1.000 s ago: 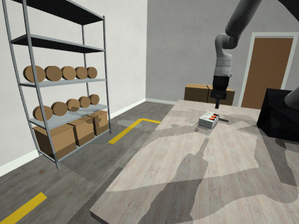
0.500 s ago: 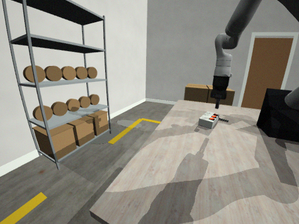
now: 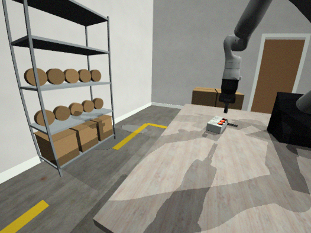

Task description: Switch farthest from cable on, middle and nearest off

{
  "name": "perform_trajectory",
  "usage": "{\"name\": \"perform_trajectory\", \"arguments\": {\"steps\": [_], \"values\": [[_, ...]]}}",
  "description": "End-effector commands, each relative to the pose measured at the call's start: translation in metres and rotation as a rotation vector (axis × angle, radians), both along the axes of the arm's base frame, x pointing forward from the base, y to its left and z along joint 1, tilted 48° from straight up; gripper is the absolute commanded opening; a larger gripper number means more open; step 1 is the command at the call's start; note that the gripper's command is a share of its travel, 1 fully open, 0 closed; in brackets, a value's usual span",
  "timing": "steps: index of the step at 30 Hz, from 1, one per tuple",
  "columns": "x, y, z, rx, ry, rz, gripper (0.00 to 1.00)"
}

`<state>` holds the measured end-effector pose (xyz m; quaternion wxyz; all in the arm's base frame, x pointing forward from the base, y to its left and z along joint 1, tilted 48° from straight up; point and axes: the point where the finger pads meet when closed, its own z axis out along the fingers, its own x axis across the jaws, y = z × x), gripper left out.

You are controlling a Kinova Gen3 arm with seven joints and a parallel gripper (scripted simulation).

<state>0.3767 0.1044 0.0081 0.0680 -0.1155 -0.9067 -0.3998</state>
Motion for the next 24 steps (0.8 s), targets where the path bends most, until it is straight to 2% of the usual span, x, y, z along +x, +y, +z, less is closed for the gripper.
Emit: {"name": "perform_trajectory", "arguments": {"steps": [1,24], "values": [[0.000,-0.001,0.000,-0.001,-0.001,-0.001,0.00],[0.000,0.012,-0.011,-0.001,-0.001,-0.001,0.00]]}}
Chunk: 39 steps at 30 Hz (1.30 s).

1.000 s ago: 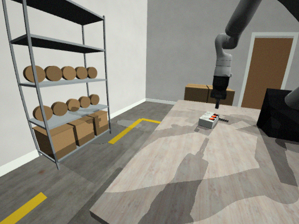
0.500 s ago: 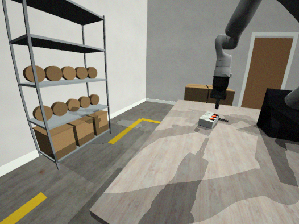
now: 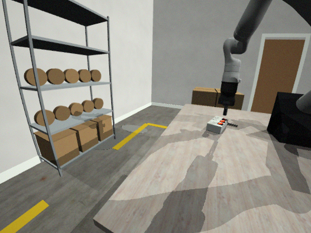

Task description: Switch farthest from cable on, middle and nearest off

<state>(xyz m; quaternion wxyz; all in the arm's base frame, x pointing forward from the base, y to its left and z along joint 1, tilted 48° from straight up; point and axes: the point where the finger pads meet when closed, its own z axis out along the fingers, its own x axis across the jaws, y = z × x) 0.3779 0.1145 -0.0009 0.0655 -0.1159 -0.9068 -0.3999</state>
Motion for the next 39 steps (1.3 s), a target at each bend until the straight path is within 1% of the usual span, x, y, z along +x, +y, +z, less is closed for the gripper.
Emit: {"name": "perform_trajectory", "arguments": {"steps": [1,22,39], "values": [[-0.001,0.003,-0.003,0.000,0.003,0.001,0.00],[-0.002,0.019,-0.018,0.000,0.003,0.001,0.00],[-0.002,0.022,-0.020,0.000,0.003,0.001,0.00]]}}
